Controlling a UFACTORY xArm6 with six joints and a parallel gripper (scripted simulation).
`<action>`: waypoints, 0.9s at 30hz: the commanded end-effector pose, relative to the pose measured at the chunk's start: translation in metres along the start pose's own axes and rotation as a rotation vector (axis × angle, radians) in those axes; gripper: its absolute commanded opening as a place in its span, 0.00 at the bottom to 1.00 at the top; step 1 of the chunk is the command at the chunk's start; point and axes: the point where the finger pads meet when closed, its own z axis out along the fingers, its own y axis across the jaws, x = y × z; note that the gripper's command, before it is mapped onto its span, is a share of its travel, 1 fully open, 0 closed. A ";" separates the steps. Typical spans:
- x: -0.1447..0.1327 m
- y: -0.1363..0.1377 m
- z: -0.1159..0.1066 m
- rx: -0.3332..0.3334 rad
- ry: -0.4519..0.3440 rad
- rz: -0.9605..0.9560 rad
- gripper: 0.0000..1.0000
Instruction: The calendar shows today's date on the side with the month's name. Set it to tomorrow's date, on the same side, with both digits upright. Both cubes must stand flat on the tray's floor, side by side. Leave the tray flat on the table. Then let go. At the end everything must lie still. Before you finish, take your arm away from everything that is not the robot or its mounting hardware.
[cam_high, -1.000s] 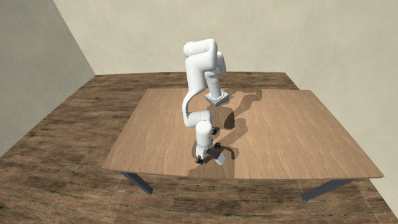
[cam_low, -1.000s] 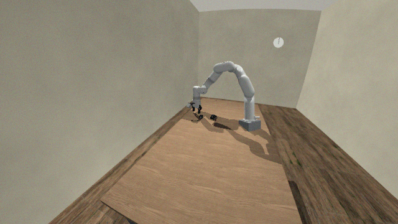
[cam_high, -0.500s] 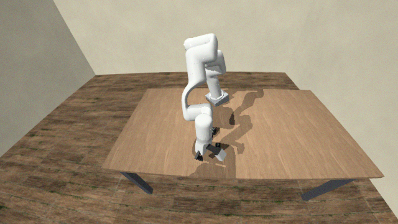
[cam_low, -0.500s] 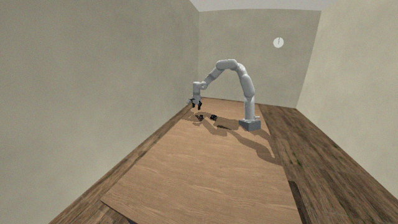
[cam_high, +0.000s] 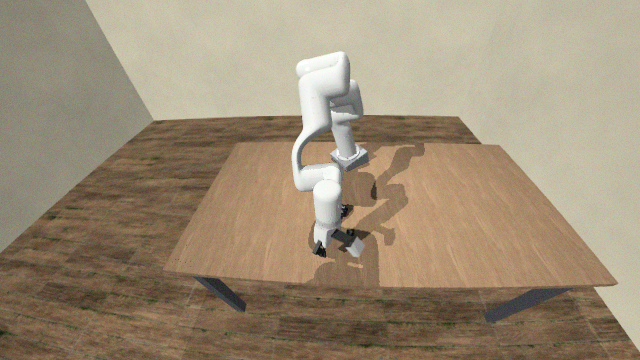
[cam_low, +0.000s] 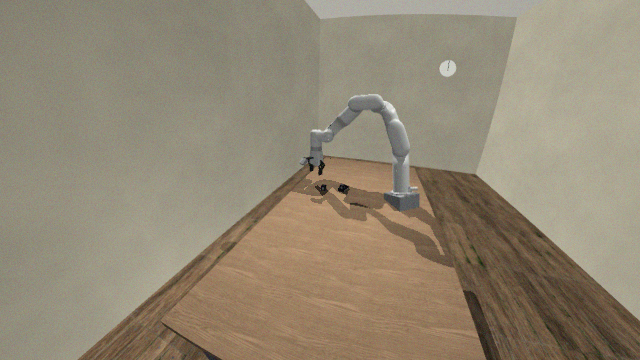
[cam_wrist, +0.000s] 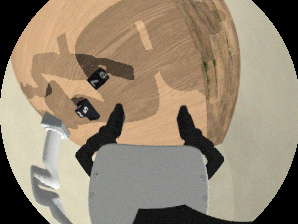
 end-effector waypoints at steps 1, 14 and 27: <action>0.001 0.002 -0.002 -0.004 0.002 0.000 1.00; 0.002 -0.002 -0.003 -0.005 0.002 -0.112 1.00; 0.006 -0.013 -0.006 -0.005 0.001 -0.487 1.00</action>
